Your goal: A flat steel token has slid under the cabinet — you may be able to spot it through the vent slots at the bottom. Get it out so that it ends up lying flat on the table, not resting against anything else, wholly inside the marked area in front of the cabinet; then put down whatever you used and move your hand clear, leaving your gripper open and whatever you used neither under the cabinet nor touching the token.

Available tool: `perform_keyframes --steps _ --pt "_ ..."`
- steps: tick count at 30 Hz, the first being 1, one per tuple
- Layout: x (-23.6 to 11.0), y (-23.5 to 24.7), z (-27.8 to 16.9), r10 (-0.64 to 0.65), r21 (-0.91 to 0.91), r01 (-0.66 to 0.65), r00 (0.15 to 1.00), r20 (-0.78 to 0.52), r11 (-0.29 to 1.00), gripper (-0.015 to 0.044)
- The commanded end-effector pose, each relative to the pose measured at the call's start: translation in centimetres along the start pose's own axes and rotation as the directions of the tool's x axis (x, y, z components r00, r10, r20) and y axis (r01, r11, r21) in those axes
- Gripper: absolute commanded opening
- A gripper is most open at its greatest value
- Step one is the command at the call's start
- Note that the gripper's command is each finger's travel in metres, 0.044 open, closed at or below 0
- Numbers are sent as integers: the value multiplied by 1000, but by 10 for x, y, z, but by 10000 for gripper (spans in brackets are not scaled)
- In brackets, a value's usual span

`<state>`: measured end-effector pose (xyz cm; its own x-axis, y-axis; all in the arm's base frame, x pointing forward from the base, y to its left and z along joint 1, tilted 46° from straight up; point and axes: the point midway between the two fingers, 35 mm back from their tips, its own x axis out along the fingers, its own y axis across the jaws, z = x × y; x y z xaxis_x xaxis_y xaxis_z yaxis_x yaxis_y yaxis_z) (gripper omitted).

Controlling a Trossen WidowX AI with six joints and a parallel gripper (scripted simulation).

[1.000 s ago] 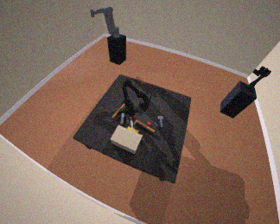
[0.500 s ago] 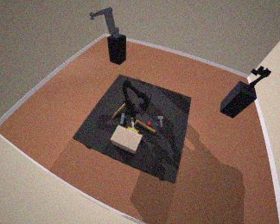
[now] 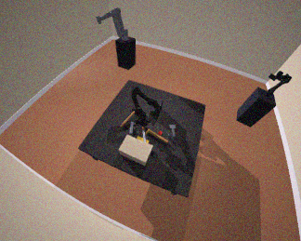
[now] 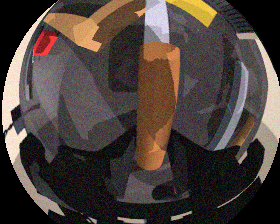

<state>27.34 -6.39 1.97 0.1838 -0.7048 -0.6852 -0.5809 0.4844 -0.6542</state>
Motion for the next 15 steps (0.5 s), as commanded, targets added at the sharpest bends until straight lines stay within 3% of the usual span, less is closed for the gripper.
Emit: perform_keyframes --steps 1,15 --pt "-1 6 5 3 -10 -3 1000 5 1000 0" --pt "-1 18 15 3 -10 -3 1000 5 1000 0"
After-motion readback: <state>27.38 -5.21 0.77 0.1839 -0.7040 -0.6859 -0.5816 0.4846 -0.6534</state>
